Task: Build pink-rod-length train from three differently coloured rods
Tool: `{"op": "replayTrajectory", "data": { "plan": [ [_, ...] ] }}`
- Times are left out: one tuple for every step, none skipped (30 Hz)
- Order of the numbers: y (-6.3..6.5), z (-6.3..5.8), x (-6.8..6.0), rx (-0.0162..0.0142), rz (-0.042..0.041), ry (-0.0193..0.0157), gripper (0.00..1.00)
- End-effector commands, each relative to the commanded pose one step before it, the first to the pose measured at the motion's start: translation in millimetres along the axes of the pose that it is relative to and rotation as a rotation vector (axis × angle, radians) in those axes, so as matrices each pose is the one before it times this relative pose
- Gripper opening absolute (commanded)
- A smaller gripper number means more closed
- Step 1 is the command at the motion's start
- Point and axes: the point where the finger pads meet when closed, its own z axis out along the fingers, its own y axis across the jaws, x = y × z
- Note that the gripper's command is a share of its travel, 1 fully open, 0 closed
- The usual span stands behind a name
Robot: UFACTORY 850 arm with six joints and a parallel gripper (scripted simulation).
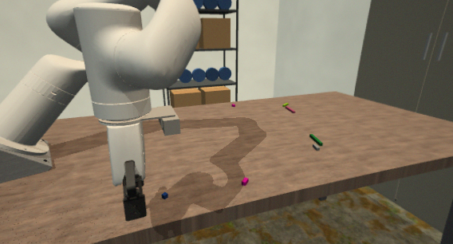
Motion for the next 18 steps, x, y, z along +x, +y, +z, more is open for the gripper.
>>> {"op": "replayTrajectory", "data": {
  "plan": [
    [4.61, 0.04, 41.97, 0.00088, 0.00239, -0.00683, 1.0],
    [-0.01, -0.02, 8.37, -0.00011, -0.00003, 0.00004, 1.0],
    [-0.28, -0.03, 11.93, -0.00009, -0.00004, 0.00025, 1.0],
    [-0.6, -0.03, 12.06, -0.00002, -0.00002, 0.00049, 1.0],
    [-0.84, -0.03, 11.27, 0.00006, -0.00001, 0.00066, 1.0],
    [-1.1, -0.03, 11.12, 0.00013, 0.0, 0.00084, 1.0],
    [-1.38, -0.03, 11.25, 0.00021, 0.00002, 0.00103, 1.0],
    [-1.65, -0.04, 11.26, 0.0003, 0.00004, 0.00121, 1.0],
    [-1.9, -0.04, 11.2, 0.00039, 0.00006, 0.00138, 1.0],
    [-2.16, -0.05, 11.16, 0.00048, 0.00008, 0.00154, 1.0],
    [-1.44, -0.03, 6.78, 0.00034, 0.00006, 0.00102, 1.0],
    [-0.24, -0.01, 1.1, 0.00006, 0.00001, 0.00017, 1.0],
    [0.0, 0.0, 0.0, 0.0, 0.0, 0.0, 1.0],
    [0.0, 0.0, 0.0, 0.0, 0.0, 0.0, 1.0],
    [0.0, 0.0, 0.0, 0.0, 0.0, 0.0, 1.0],
    [0.0, 0.0, 0.0, 0.0, 0.0, 0.0, 1.0],
    [0.0, 0.0, 0.0, 0.0, 0.0, 0.0, 1.0],
    [0.0, 0.0, 0.0, 0.0, 0.0, 0.0, 1.0]
  ]
}}
